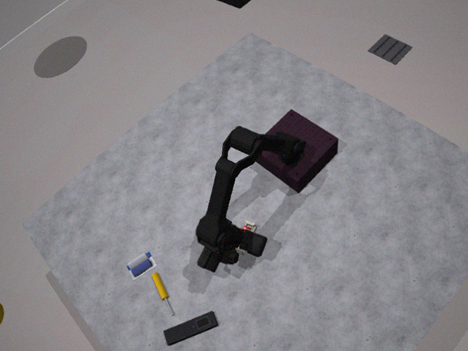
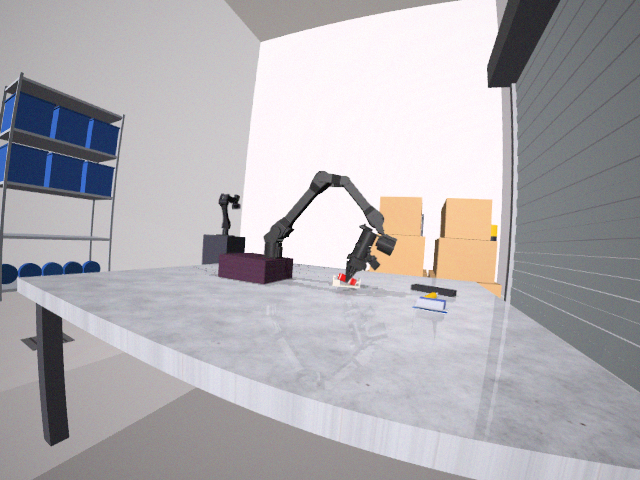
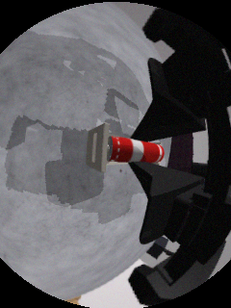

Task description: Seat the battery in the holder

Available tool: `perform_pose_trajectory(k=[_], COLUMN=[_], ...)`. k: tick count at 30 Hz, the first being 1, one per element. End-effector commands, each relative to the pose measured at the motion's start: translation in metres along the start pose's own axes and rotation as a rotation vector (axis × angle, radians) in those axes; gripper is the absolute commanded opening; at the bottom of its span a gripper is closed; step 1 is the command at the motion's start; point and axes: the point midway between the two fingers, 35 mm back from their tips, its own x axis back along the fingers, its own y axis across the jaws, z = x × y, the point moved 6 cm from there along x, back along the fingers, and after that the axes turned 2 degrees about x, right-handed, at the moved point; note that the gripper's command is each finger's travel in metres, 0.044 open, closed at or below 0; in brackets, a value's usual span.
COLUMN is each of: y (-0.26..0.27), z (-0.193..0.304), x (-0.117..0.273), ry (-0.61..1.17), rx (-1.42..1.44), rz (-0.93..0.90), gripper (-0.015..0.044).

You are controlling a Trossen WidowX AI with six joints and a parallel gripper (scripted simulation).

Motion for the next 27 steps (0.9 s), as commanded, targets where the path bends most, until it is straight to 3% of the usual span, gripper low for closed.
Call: perform_pose_trajectory(k=[1,27], y=[0.0,0.0], z=[-0.004,0.007], x=[0.001,-0.004], ry=[-0.05,-0.17], rx=[0.002,0.007], rz=[-0.001,0.004], gripper=[0.0087,0.0087])
